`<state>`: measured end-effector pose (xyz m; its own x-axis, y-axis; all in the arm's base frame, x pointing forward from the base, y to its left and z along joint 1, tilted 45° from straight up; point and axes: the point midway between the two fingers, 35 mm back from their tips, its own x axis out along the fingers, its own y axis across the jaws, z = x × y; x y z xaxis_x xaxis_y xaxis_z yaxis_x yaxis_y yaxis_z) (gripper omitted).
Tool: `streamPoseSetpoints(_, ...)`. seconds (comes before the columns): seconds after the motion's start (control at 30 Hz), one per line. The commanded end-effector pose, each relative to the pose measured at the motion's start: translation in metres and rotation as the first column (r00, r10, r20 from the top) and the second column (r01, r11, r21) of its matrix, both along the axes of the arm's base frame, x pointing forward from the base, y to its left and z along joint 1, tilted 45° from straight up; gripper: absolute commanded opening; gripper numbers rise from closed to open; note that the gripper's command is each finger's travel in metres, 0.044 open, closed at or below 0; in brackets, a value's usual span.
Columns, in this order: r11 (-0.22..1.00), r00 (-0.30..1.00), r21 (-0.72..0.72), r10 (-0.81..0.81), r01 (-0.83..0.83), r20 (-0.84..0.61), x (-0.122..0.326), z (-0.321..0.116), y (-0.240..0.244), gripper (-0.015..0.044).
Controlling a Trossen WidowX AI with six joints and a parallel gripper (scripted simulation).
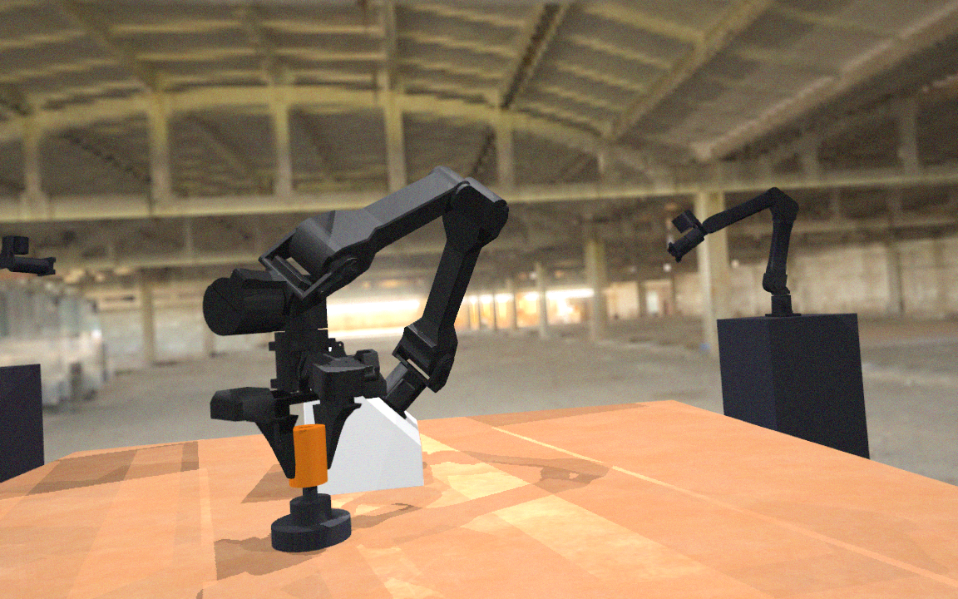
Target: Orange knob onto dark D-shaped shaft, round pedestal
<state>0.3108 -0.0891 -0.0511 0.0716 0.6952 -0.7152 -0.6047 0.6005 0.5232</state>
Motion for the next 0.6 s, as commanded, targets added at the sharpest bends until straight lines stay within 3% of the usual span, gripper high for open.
streamPoseSetpoints(0.0,1.000,1.000,0.002,-0.002,0.002,-0.004,-0.0023,0.0027,-0.0010,0.0000)
streamPoseSetpoints(0.3,0.990,0.981,-0.021,0.141,-0.139,0.133,-0.0036,0.0050,0.0000,0.0000)
streamPoseSetpoints(0.57,0.989,0.979,-0.023,0.148,-0.146,0.140,-0.0023,0.0031,0.0005,0.0000)
